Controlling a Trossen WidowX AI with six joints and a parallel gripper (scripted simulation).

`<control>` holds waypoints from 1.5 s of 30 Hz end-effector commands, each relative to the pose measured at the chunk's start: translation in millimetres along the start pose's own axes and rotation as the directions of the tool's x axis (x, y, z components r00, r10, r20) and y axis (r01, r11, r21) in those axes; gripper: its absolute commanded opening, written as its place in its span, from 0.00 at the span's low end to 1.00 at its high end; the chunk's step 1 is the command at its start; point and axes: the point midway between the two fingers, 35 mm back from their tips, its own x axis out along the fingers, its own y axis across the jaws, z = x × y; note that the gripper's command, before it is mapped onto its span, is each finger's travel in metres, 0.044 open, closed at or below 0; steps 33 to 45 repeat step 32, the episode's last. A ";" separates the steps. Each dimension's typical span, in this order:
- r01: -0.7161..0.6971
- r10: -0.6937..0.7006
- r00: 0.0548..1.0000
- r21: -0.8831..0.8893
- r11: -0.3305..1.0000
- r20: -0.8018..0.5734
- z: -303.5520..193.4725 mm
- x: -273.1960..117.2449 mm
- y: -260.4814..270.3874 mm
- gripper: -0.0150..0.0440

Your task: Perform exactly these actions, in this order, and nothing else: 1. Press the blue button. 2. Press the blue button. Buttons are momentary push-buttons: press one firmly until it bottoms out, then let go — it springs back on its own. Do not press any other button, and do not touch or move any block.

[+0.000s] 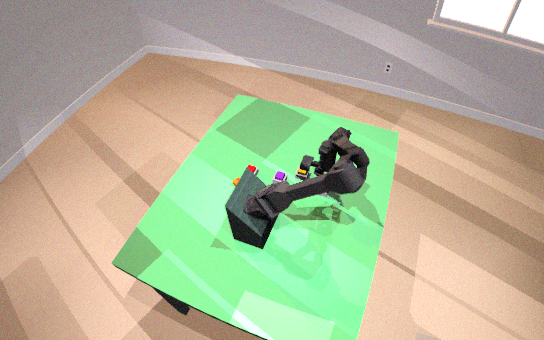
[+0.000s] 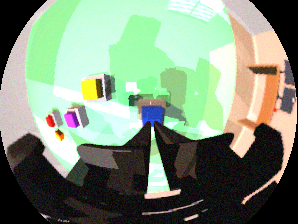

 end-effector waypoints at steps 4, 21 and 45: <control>-0.049 0.049 0.999 -0.011 0.999 0.024 24.5 -15.8 37.7 0.47; -0.083 0.083 0.997 -0.020 0.996 -0.009 16.2 -74.4 332.4 0.93; -0.019 0.019 1.000 0.009 1.000 -0.002 -17.3 -72.0 379.4 0.93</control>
